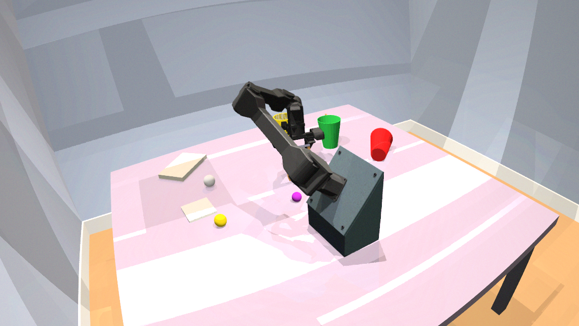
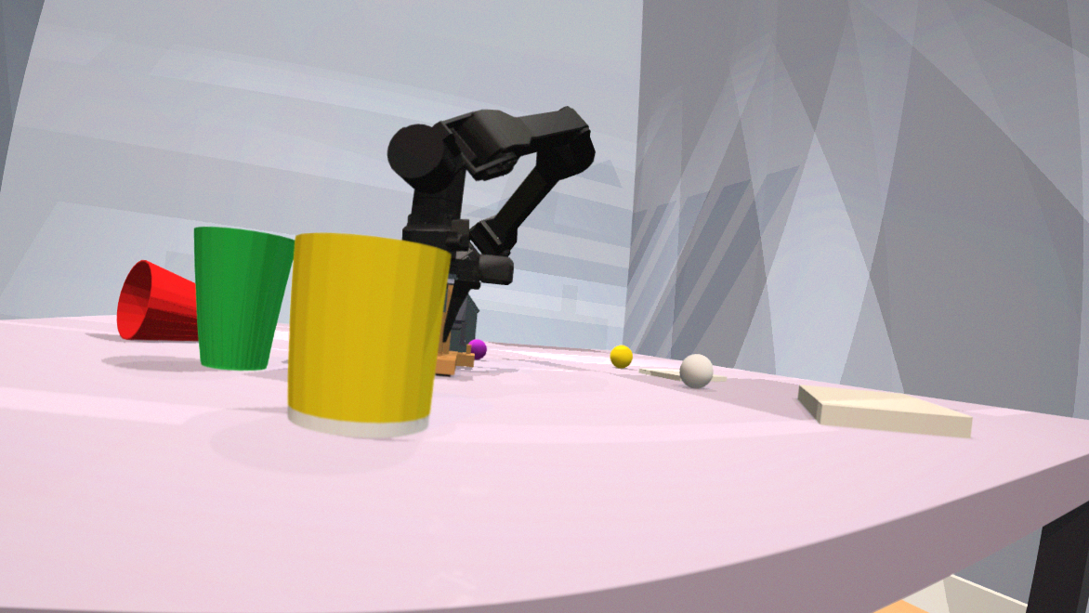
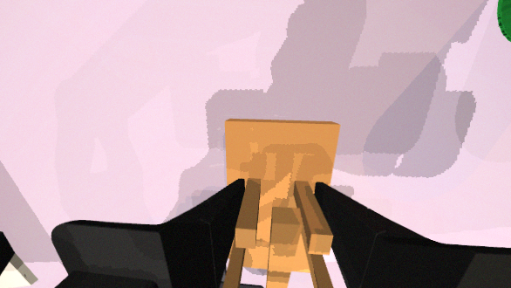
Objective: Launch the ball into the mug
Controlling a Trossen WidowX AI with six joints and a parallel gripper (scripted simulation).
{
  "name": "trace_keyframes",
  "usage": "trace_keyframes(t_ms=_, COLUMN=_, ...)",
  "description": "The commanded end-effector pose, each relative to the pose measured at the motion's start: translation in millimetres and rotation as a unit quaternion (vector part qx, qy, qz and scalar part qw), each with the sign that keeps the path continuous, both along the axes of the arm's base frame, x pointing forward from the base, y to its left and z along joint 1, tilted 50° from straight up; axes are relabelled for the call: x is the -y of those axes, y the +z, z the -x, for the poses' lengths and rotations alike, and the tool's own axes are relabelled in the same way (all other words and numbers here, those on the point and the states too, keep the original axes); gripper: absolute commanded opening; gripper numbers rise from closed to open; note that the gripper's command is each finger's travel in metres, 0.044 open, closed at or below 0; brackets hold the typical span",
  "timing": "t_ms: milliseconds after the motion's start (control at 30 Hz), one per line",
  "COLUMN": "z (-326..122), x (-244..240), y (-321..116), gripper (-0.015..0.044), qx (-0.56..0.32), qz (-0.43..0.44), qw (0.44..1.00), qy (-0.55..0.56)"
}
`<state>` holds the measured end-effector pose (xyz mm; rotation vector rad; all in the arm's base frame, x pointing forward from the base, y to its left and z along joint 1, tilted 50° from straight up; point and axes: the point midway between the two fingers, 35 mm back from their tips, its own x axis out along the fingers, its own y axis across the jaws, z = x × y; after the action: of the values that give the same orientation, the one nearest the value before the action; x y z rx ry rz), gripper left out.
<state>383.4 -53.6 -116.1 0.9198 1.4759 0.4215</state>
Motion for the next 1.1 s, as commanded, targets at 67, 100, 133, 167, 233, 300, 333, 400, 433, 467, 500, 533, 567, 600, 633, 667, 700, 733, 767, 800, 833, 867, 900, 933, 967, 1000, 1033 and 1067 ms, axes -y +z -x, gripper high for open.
trace_keyframes(t_ms=67, z=0.1, x=1.6, y=1.4, gripper=0.0085, qx=0.0, qz=0.001, qw=1.0, qy=0.001)
trace_keyframes(t_ms=100, z=0.5, x=8.1, y=6.7, gripper=0.0059, qx=0.0, qz=0.001, qw=1.0, qy=0.001)
trace_keyframes(t_ms=133, z=1.6, x=19.0, y=15.7, gripper=0.0032, qx=0.0, qz=0.002, qw=1.0, qy=0.001)
trace_keyframes(t_ms=167, z=3.2, x=29.7, y=25.0, gripper=0.0006, qx=0.0, qz=0.002, qw=1.0, qy=0.0)
trace_keyframes(t_ms=233, z=4.9, x=38.1, y=32.7, gripper=0.0, qx=0.0, qz=0.001, qw=1.0, qy=0.0)
trace_keyframes(t_ms=300, z=4.9, x=38.1, y=32.7, gripper=0.0, qx=0.0, qz=0.001, qw=1.0, qy=0.0)
trace_keyframes(t_ms=333, z=4.3, x=36.5, y=31.7, gripper=0.0, qx=-0.001, qz=0.0, qw=1.0, qy=0.001)
trace_keyframes(t_ms=400, z=4.1, x=35.7, y=30.9, gripper=0.0, qx=-0.001, qz=0.0, qw=1.0, qy=0.001)
trace_keyframes(t_ms=433, z=4.0, x=34.9, y=30.2, gripper=0.0, qx=-0.001, qz=0.0, qw=1.0, qy=0.001)
trace_keyframes(t_ms=467, z=3.7, x=33.8, y=29.1, gripper=0.0, qx=-0.001, qz=0.0, qw=1.0, qy=0.001)
trace_keyframes(t_ms=500, z=3.5, x=32.5, y=28.0, gripper=0.0, qx=-0.001, qz=0.0, qw=1.0, qy=0.001)
trace_keyframes(t_ms=533, z=3.4, x=31.3, y=26.9, gripper=0.0, qx=-0.002, qz=0.0, qw=1.0, qy=0.001)
trace_keyframes(t_ms=567, z=3.2, x=30.1, y=25.8, gripper=0.0, qx=-0.002, qz=0.0, qw=1.0, qy=0.001)
trace_keyframes(t_ms=600, z=3.0, x=28.8, y=24.6, gripper=0.0, qx=-0.002, qz=0.0, qw=1.0, qy=0.001)
trace_keyframes(t_ms=633, z=2.8, x=27.6, y=23.6, gripper=0.0, qx=-0.002, qz=0.0, qw=1.0, qy=0.001)
trace_keyframes(t_ms=667, z=2.6, x=26.3, y=22.5, gripper=0.0, qx=-0.002, qz=0.0, qw=1.0, qy=0.001)
trace_keyframes(t_ms=700, z=2.4, x=25.1, y=21.4, gripper=0.0, qx=-0.002, qz=0.0, qw=1.0, qy=0.001)
trace_keyframes(t_ms=733, z=2.2, x=23.8, y=20.3, gripper=0.0, qx=-0.002, qz=0.0, qw=1.0, qy=0.001)
trace_keyframes(t_ms=767, z=2.0, x=22.5, y=19.2, gripper=0.0, qx=-0.002, qz=-0.001, qw=1.0, qy=0.001)
trace_keyframes(t_ms=800, z=1.8, x=21.3, y=18.2, gripper=0.0, qx=-0.002, qz=-0.001, qw=1.0, qy=0.001)
trace_keyframes(t_ms=833, z=1.6, x=20.0, y=17.1, gripper=0.0, qx=-0.002, qz=-0.001, qw=1.0, qy=0.001)
trace_keyframes(t_ms=867, z=1.4, x=18.7, y=16.1, gripper=0.0, qx=-0.002, qz=-0.001, qw=1.0, qy=0.001)
trace_keyframes(t_ms=900, z=1.2, x=17.5, y=15.0, gripper=0.0, qx=-0.002, qz=-0.001, qw=1.0, qy=0.001)
trace_keyframes(t_ms=933, z=1.1, x=16.2, y=14.0, gripper=0.0, qx=-0.002, qz=-0.001, qw=1.0, qy=0.001)
trace_keyframes(t_ms=967, z=0.9, x=14.9, y=12.9, gripper=0.0, qx=-0.002, qz=-0.001, qw=1.0, qy=0.001)
trace_keyframes(t_ms=1000, z=0.8, x=13.6, y=11.9, gripper=0.0, qx=-0.002, qz=-0.001, qw=1.0, qy=0.001)
trace_keyframes(t_ms=1033, z=0.6, x=12.4, y=10.8, gripper=0.0, qx=-0.002, qz=-0.001, qw=1.0, qy=0.001)
trace_keyframes(t_ms=1067, z=0.5, x=11.1, y=9.8, gripper=0.0, qx=-0.002, qz=-0.001, qw=1.0, qy=0.001)
